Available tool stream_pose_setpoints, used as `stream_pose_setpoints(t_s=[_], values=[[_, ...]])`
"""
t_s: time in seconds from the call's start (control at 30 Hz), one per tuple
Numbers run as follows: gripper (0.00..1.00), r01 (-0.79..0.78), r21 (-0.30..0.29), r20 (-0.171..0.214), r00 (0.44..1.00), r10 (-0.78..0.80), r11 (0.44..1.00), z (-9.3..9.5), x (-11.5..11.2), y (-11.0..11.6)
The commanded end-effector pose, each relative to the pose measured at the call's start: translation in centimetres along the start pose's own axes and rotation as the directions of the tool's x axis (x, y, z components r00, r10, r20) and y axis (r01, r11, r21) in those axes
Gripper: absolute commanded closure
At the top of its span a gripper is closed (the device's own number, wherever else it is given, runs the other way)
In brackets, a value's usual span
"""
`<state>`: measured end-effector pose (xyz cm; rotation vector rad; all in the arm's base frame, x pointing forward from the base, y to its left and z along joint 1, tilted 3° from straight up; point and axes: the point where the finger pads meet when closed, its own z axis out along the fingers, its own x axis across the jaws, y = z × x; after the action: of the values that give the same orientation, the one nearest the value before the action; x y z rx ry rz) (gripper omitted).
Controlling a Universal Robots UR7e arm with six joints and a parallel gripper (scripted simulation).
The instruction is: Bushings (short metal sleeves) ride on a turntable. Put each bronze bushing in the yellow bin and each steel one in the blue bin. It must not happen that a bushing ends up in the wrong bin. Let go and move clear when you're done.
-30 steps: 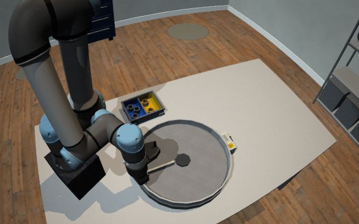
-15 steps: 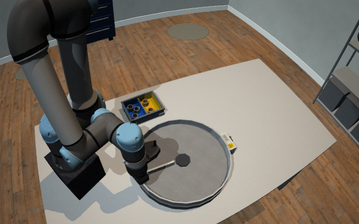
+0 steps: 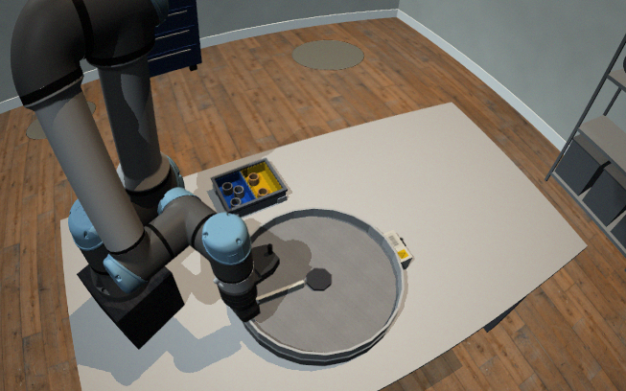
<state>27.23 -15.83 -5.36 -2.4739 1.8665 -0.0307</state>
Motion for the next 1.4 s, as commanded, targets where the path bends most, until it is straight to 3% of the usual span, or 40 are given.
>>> stream_pose_setpoints(t_s=[0.0,0.43,0.6,0.7,0.87,1.27,1.37], values=[[1.0,0.0,0.0,-0.001,1.0,0.0,1.0,-0.2,0.0,0.0],[1.0,0.0,0.0,-0.001,1.0,0.0,1.0,-0.4,0.0,0.0],[1.0,0.0,0.0,-0.001,1.0,0.0,1.0,-2.9,0.0,0.0],[1.0,0.0,0.0,-0.001,1.0,0.0,1.0,-2.9,0.0,0.0],[1.0,0.0,0.0,-0.001,1.0,0.0,1.0,-5.4,0.0,0.0],[1.0,0.0,0.0,-0.001,1.0,0.0,1.0,-5.4,0.0,0.0],[1.0,-0.013,0.0,-0.002,1.0,0.013,1.0,-5.2,-2.5,-2.3]])
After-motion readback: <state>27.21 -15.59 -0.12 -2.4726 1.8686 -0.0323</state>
